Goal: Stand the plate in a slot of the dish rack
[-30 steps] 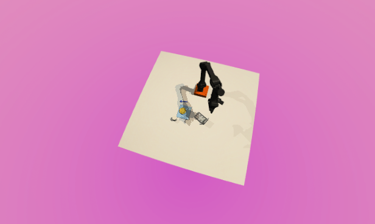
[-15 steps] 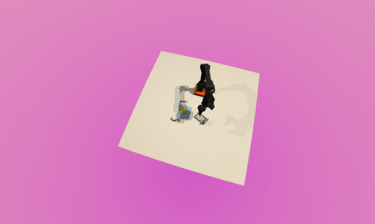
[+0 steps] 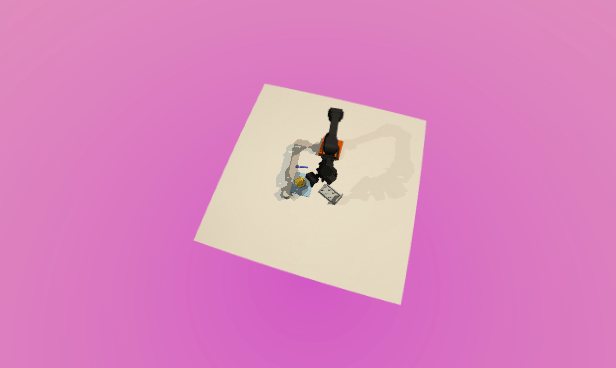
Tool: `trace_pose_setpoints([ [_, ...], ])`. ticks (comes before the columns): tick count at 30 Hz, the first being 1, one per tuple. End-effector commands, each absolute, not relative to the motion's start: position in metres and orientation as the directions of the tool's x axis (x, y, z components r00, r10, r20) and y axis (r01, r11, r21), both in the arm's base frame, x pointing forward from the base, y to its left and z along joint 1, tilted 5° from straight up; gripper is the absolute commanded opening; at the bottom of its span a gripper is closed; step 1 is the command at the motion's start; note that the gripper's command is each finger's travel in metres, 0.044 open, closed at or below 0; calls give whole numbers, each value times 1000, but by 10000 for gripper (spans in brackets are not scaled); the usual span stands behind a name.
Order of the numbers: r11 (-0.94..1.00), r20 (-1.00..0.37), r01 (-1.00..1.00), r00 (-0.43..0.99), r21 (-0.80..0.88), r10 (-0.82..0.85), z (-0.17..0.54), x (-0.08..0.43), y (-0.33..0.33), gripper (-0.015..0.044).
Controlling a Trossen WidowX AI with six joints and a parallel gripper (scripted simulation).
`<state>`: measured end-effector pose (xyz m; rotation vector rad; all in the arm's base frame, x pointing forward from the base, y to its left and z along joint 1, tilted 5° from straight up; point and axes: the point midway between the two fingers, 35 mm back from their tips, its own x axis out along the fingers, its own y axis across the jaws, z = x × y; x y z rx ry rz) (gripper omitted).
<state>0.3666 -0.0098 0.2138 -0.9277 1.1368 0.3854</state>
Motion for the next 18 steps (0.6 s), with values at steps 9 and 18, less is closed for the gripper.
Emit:
trace_pose_setpoints([
  [9,836,-964,-492,215,-244,-155,188,347,-63,400],
  [18,952,-991,-282,85,-121,-101,173,327,-97,400],
])
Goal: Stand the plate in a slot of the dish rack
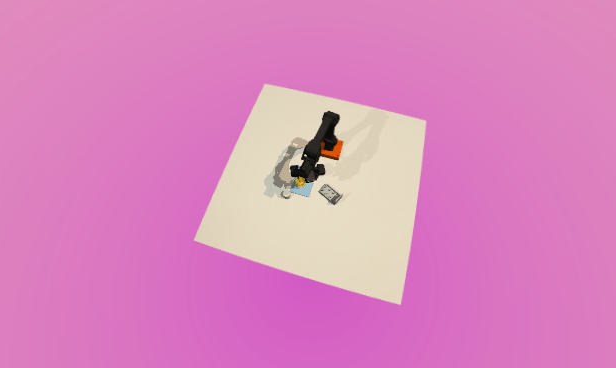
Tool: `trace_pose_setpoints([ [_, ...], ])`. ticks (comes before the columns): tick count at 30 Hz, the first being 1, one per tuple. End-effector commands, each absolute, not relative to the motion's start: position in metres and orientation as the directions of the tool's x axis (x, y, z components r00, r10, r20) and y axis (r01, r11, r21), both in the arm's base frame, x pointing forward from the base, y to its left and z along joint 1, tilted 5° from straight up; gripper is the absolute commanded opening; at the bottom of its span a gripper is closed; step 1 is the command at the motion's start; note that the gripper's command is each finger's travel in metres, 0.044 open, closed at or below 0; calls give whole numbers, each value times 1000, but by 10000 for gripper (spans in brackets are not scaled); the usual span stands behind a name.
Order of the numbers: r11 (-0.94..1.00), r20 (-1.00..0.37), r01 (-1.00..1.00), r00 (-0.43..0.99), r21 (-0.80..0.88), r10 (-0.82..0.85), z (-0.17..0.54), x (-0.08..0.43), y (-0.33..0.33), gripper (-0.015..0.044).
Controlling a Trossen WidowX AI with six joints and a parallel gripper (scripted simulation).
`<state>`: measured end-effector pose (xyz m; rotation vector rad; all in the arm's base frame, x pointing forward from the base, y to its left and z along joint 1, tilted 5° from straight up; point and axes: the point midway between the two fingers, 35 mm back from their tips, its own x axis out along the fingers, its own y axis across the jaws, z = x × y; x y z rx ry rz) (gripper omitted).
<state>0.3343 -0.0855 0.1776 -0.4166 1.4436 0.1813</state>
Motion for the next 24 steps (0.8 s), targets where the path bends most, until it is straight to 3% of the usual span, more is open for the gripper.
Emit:
trace_pose_setpoints([
  [1,961,-993,-256,71,-108,-93,172,324,-100,400],
  [11,1000,-999,21,-47,6,7,160,299,-131,400],
  [18,999,-998,40,-53,12,14,156,298,-133,400],
  [24,999,-999,40,-53,11,13,68,303,-143,400],
])
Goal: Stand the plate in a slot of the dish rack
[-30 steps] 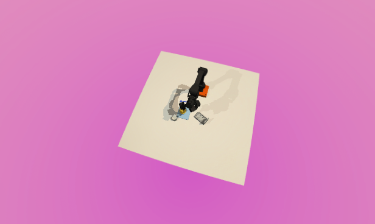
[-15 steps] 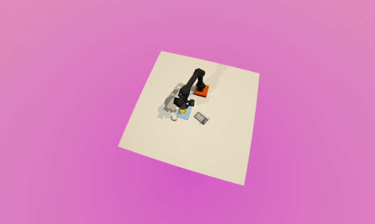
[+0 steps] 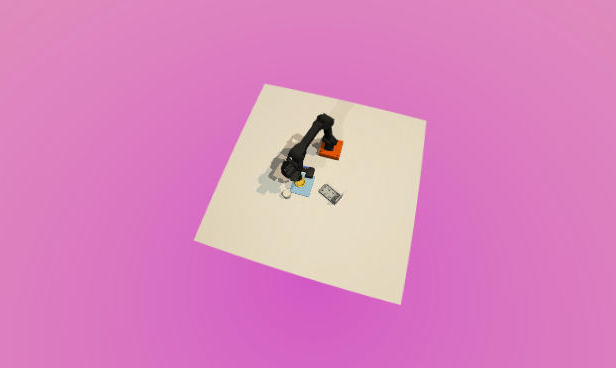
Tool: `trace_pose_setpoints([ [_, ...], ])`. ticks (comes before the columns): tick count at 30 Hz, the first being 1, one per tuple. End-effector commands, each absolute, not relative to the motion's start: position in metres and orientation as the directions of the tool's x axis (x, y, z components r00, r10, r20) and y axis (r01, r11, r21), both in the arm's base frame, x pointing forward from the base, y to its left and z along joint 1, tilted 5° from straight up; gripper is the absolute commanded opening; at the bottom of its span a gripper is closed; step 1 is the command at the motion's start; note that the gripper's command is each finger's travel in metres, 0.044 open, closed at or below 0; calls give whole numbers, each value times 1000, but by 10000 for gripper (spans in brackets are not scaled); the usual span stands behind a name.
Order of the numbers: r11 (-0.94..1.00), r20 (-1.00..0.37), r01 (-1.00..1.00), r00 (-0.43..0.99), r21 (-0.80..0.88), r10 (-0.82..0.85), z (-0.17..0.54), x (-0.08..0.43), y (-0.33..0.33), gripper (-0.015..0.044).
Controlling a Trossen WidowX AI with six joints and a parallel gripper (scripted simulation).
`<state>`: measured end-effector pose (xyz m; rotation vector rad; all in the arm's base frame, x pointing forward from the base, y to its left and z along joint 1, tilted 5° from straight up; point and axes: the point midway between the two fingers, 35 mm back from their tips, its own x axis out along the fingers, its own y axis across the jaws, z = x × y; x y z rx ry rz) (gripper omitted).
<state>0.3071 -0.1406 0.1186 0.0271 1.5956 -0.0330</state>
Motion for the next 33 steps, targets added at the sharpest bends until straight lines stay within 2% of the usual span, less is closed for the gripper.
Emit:
trace_pose_setpoints([
  [1,999,-999,40,-53,11,13,55,302,-143,400],
  [33,999,-998,40,-53,11,13,7,296,-139,400],
])
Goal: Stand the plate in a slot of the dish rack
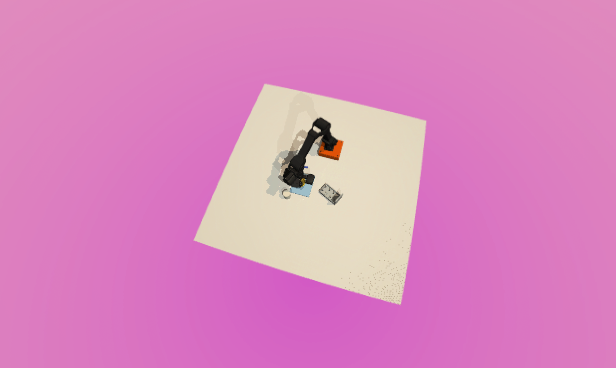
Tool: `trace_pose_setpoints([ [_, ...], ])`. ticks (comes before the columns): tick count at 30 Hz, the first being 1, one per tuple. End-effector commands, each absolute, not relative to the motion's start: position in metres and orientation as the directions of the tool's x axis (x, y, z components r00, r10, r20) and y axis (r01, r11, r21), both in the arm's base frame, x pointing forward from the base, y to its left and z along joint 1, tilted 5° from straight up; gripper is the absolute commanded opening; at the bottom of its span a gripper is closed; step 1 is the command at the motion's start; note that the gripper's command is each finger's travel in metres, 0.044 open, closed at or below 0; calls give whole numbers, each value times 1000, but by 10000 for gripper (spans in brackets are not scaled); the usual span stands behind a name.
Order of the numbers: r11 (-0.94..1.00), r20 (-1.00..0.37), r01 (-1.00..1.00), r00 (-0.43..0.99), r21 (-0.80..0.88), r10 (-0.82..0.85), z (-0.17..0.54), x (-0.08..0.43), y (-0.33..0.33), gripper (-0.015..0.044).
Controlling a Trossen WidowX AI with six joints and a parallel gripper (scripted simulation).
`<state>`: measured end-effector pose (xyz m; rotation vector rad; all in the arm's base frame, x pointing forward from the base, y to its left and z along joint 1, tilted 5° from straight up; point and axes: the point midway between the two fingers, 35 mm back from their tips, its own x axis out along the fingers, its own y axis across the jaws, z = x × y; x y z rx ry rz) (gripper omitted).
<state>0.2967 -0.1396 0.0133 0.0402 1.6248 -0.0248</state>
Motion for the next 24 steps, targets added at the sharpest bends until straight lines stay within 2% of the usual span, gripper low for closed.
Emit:
trace_pose_setpoints([
  [1,999,-998,40,-53,11,13,6,296,-139,400],
  [24,999,-998,40,-53,12,14,-14,293,-137,385],
])
